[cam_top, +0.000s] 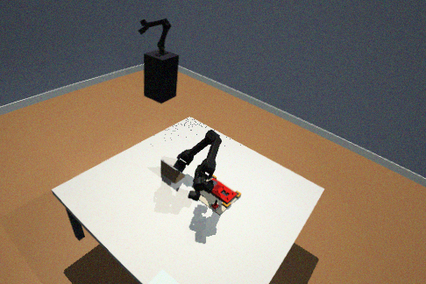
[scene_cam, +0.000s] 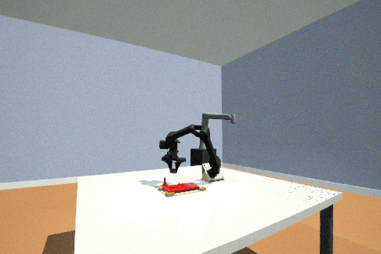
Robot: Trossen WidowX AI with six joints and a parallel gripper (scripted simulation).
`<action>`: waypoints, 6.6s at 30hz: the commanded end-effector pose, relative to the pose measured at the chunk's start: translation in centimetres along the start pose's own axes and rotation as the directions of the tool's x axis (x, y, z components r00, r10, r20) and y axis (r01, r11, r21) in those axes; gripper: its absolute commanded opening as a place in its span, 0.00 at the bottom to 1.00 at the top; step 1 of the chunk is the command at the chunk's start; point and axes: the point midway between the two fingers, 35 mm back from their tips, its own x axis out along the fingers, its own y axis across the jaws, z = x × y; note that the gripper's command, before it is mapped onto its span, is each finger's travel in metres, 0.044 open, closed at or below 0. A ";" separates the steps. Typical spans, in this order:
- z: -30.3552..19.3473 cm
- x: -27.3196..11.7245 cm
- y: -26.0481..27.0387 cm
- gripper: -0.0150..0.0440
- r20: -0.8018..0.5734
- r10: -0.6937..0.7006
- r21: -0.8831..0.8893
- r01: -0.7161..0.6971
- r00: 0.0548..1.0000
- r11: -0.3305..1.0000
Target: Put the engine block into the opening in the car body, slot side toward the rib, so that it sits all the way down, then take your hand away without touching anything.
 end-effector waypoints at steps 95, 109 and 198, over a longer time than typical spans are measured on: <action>-3.1 1.5 0.3 0.25 0.763 0.000 -0.005 0.006 0.647 1.000; -3.1 3.9 0.3 0.25 0.763 0.001 -0.005 0.006 0.646 1.000; -5.8 4.4 -0.1 1.00 0.726 0.010 -0.077 0.068 0.687 0.995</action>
